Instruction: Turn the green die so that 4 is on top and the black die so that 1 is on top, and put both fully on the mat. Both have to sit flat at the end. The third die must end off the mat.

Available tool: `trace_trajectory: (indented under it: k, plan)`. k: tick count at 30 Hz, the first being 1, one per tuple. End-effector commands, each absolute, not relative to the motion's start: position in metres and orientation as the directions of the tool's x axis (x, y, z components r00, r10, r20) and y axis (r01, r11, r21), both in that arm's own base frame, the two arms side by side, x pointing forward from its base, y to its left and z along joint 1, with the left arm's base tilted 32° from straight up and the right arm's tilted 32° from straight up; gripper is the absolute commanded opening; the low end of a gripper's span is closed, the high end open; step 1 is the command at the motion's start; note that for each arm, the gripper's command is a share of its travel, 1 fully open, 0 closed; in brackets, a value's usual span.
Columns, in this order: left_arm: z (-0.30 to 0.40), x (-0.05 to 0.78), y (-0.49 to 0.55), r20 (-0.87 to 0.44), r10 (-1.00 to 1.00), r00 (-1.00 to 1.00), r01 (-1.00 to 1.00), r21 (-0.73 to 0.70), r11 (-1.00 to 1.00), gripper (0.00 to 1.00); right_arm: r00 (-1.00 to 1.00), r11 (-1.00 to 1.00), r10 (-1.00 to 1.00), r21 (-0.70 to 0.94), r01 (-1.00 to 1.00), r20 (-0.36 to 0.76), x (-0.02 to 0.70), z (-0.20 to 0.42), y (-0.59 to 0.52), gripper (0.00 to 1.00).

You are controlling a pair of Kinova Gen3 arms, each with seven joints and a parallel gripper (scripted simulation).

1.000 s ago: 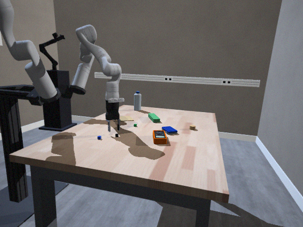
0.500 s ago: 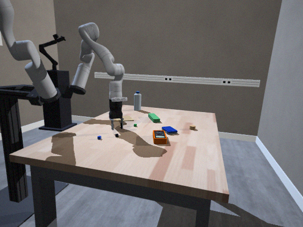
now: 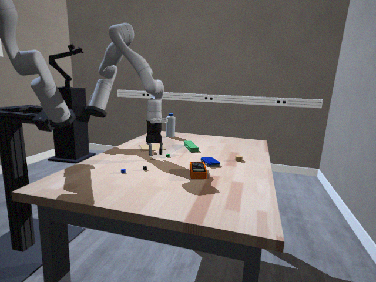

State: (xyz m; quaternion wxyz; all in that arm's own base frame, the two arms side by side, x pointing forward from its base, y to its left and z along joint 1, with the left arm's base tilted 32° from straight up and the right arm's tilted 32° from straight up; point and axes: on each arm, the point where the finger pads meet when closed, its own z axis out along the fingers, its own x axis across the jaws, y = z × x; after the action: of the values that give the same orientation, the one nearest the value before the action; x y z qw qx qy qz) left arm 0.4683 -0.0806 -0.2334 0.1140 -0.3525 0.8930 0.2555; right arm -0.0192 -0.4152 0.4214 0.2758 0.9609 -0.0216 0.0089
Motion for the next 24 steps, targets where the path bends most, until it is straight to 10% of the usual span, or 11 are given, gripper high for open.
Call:
trace_trajectory:
  k: [1,24]
  plan:
    - [-0.216,0.475,-0.056,-0.383,-0.571,-0.726,-0.687,0.370,0.626,1.00,0.999,-0.846,-0.037,0.531,-0.047,0.029,-0.019,0.422,-0.415,1.00]
    - [-0.182,0.485,-0.003,-0.383,-0.571,-0.726,-0.687,0.370,0.626,1.00,0.999,-0.846,-0.037,0.531,-0.047,0.029,-0.019,0.422,-0.415,1.00]
